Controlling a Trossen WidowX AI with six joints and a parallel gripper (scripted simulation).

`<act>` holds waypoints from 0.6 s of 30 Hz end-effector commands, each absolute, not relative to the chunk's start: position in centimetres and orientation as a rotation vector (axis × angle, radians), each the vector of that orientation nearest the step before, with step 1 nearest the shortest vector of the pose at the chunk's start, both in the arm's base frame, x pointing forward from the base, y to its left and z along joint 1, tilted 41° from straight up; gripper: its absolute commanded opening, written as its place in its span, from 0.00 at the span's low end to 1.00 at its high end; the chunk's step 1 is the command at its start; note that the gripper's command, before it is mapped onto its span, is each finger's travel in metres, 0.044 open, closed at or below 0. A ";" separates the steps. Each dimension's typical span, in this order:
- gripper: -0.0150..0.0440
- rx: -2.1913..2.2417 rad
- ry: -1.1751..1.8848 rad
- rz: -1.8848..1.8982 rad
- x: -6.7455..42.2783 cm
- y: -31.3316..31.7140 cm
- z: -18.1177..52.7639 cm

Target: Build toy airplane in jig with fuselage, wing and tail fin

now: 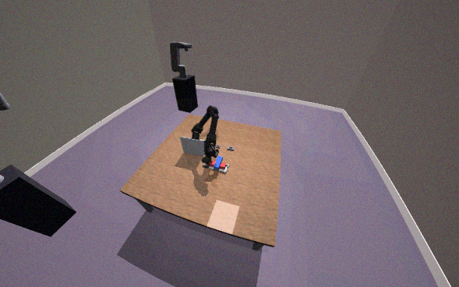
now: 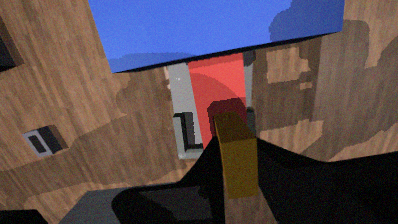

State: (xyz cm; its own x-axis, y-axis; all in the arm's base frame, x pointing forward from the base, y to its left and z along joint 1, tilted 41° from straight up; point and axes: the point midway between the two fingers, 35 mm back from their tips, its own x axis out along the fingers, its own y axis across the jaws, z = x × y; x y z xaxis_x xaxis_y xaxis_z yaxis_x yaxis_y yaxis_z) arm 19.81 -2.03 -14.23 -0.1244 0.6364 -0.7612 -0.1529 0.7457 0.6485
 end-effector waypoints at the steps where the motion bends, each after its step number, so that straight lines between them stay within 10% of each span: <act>1: 0.37 0.412 1.560 0.704 19.7 -1.9 -14.4; 12: 0.25 0.405 1.560 0.707 19.8 -2.0 -14.3; 18: 0.52 0.405 1.560 0.707 19.8 -2.0 -14.3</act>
State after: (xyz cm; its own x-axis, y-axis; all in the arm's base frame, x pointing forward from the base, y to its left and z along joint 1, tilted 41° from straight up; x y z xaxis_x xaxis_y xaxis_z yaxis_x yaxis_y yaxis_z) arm 19.74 -1.94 -14.32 -0.1255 0.6373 -0.7603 -0.1511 0.7451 0.6496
